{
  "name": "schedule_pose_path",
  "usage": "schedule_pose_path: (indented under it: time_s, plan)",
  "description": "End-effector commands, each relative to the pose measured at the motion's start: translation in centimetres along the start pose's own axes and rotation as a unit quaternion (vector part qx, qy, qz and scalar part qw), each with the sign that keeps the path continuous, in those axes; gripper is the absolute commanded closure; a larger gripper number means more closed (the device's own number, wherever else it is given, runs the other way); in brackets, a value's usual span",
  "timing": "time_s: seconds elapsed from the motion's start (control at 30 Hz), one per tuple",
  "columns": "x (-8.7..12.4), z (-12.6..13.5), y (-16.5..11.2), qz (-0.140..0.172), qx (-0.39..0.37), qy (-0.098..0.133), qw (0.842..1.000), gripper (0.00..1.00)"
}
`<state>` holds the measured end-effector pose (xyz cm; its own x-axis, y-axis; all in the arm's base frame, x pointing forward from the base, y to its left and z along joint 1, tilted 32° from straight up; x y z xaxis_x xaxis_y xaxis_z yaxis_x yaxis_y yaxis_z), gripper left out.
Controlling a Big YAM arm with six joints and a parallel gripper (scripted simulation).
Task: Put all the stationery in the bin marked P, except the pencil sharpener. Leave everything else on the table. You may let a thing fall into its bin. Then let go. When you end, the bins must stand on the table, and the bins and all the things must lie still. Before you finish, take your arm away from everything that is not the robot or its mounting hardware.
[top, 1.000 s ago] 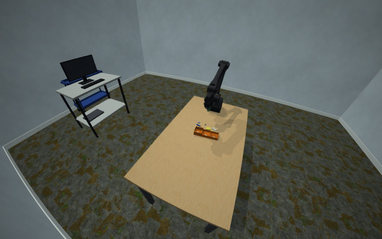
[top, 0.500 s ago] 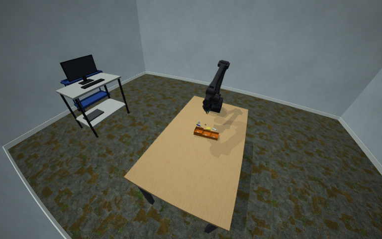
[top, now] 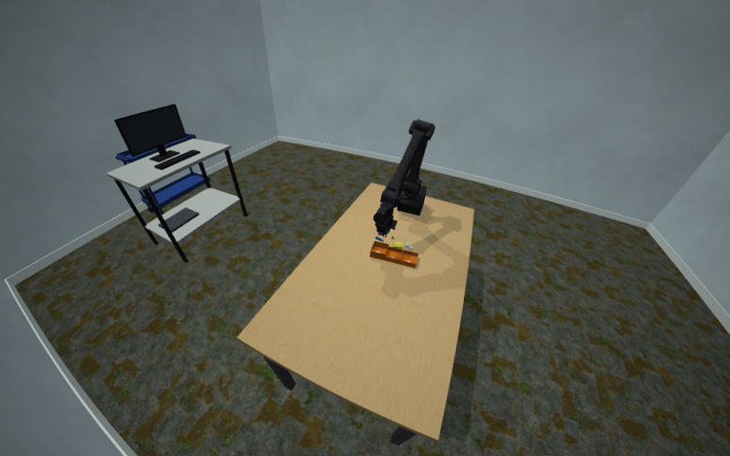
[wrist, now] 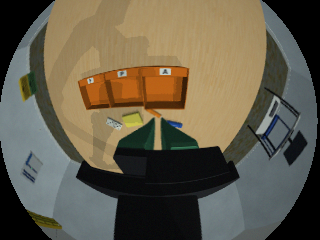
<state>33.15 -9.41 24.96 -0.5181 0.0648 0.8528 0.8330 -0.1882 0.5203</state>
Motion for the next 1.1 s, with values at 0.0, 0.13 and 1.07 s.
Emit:
schedule_pose_path:
  time_s: [0.0,0.13,1.07]
  plan:
    - [0.3,-0.8,3.3,-0.035,0.009,-0.005,0.999,0.92]
    - [-1.8,-1.5,5.1,-0.034,0.009,-0.005,0.999,0.92]
    - [-8.9,-0.5,3.6,-0.014,0.006,0.001,1.000,0.92]
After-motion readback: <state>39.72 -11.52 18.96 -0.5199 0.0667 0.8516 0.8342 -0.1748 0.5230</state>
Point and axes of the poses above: the point where the finger pads meet when closed, its own x axis back along the fingers, its own z axis across the jaws, y = z × x, the point moved 7 cm from there along x, back along the fingers, and after that the axes turned 7 degrees about -x, right-handed, at the moved point
